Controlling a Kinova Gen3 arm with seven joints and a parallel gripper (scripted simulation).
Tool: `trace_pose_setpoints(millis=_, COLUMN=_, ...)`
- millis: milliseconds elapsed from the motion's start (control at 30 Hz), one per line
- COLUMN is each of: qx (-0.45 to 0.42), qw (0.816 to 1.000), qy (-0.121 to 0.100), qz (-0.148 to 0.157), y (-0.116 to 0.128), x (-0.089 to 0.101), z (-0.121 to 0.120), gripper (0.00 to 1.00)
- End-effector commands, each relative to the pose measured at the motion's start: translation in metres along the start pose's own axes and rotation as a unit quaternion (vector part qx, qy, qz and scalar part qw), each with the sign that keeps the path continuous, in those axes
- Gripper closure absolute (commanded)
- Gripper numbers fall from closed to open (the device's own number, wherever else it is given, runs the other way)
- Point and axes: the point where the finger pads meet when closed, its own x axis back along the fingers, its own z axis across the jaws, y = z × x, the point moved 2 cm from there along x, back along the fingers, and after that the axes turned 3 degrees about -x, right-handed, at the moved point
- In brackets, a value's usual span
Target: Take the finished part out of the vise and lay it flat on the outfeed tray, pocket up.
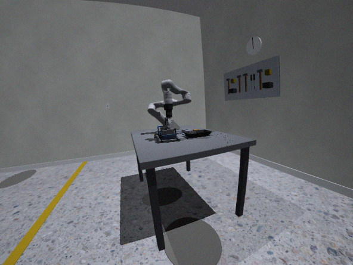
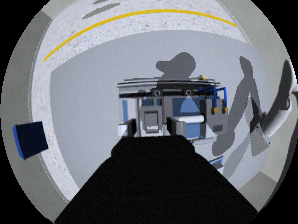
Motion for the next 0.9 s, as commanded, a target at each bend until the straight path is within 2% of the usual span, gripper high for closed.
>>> trace_pose_setpoints(millis=0, qx=0.0, qw=1.0, qy=0.0, qz=0.001, y=0.0, x=-0.003, z=0.0, gripper=0.0)
trace_pose_setpoints(millis=367, qx=0.0, qw=1.0, qy=0.0, qz=0.001, y=0.0, x=-0.014, z=0.0, gripper=0.0)
trace_pose_setpoints(millis=867, qx=0.0, qw=1.0, qy=0.0, qz=0.001, y=0.0, x=-0.016, z=0.0, gripper=0.0)
